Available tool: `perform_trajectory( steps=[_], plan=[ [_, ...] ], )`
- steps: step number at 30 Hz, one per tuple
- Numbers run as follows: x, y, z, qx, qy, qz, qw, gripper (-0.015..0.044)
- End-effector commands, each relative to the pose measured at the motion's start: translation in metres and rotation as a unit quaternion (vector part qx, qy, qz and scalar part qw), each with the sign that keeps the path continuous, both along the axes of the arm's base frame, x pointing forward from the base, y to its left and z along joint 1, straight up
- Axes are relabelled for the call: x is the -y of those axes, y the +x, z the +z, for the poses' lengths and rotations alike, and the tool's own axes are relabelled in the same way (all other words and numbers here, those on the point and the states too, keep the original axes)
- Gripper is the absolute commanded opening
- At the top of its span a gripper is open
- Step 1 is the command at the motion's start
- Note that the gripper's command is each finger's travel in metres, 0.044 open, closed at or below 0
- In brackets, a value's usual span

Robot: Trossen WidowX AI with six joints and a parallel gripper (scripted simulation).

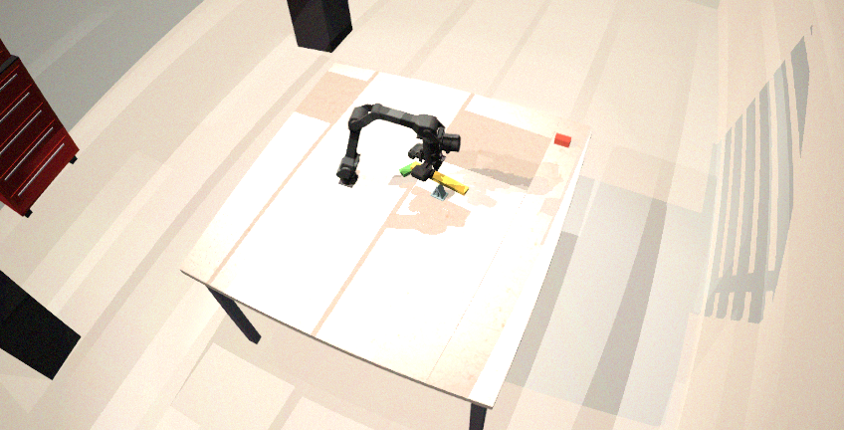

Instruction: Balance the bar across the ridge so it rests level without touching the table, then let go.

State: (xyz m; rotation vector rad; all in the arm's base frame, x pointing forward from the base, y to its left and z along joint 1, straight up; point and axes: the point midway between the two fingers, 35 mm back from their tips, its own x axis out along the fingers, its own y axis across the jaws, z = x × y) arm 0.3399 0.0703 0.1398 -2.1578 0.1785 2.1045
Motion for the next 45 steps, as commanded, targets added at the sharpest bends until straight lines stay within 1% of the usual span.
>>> perform_trajectory(
  steps=[1,8,45],
  plan=[
    [0.001,0.0,-0.006,0.002,0.002,0.004,1.0,0.0],
    [0.004,-0.001,-0.016,0.002,0.002,0.007,1.0,0.0],
    [0.004,-0.001,-0.018,0.002,0.002,0.007,1.0,0.0]
  ],
)
